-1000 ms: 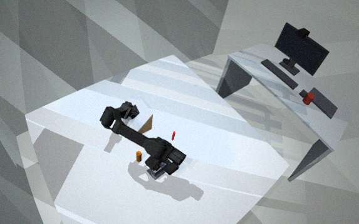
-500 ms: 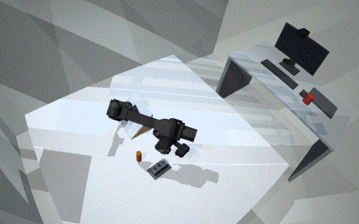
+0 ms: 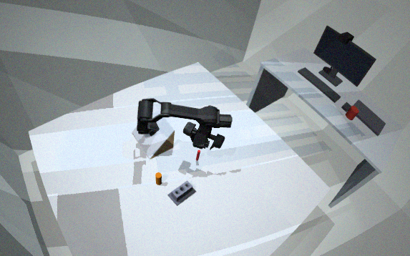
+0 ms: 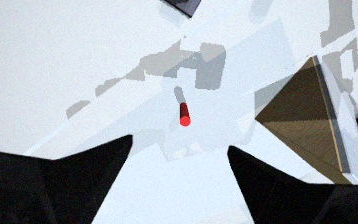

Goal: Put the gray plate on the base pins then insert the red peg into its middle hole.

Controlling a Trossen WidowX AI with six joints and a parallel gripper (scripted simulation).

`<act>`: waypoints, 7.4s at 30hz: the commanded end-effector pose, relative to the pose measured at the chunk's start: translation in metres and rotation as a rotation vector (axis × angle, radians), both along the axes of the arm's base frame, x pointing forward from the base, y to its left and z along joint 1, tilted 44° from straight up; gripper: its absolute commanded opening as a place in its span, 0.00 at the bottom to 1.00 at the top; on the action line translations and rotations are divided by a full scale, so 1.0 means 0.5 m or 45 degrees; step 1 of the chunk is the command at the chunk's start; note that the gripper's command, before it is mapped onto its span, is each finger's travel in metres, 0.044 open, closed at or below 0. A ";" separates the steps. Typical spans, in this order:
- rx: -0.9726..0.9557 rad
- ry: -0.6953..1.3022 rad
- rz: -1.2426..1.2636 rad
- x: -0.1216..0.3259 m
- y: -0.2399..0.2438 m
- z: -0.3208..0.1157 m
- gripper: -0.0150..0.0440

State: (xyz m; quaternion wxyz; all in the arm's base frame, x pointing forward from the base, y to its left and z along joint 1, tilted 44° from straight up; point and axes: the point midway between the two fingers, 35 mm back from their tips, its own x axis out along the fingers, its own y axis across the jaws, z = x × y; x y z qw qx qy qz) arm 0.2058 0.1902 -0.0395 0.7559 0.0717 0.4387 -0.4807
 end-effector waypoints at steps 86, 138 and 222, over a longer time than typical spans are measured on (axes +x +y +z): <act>-0.012 0.006 -0.006 0.020 -0.061 -0.058 0.25; -0.004 0.027 0.017 0.165 -0.095 0.099 0.25; -0.025 -0.001 -0.007 0.280 -0.242 0.250 0.25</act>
